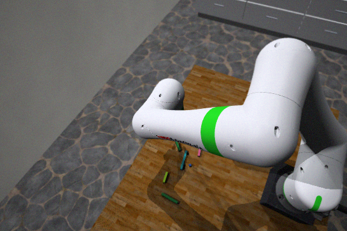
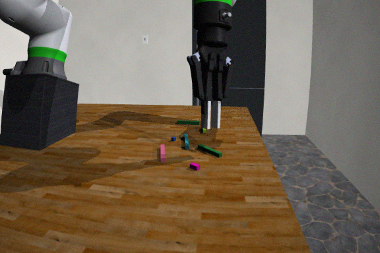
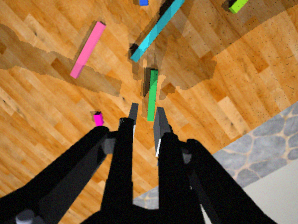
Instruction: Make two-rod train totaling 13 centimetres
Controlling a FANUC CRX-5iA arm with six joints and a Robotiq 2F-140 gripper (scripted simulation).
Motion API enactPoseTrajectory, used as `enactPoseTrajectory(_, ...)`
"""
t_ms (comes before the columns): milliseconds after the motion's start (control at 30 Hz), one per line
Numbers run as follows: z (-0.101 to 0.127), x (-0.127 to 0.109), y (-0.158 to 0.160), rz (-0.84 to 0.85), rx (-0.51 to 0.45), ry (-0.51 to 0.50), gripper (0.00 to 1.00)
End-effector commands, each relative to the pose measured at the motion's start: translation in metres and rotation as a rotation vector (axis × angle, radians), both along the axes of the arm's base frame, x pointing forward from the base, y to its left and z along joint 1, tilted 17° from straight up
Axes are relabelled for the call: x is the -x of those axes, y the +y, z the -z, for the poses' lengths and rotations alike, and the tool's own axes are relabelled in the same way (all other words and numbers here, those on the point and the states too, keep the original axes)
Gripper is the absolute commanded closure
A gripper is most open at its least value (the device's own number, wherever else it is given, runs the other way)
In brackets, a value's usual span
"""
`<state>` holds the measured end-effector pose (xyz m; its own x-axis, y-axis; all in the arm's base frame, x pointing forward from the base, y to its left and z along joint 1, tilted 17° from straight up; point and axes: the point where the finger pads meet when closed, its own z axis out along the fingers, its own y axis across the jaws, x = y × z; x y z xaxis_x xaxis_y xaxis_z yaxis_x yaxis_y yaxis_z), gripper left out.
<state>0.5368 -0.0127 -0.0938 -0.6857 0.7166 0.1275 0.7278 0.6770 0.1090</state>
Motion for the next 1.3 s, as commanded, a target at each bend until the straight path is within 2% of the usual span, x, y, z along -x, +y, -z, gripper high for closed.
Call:
enactPoseTrajectory(0, 0.002, 0.000, 0.000, -0.091, -0.137, -0.021, 0.85)
enactPoseTrajectory(1267, 0.043, 0.002, 0.014, -0.091, -0.137, -0.021, 0.85)
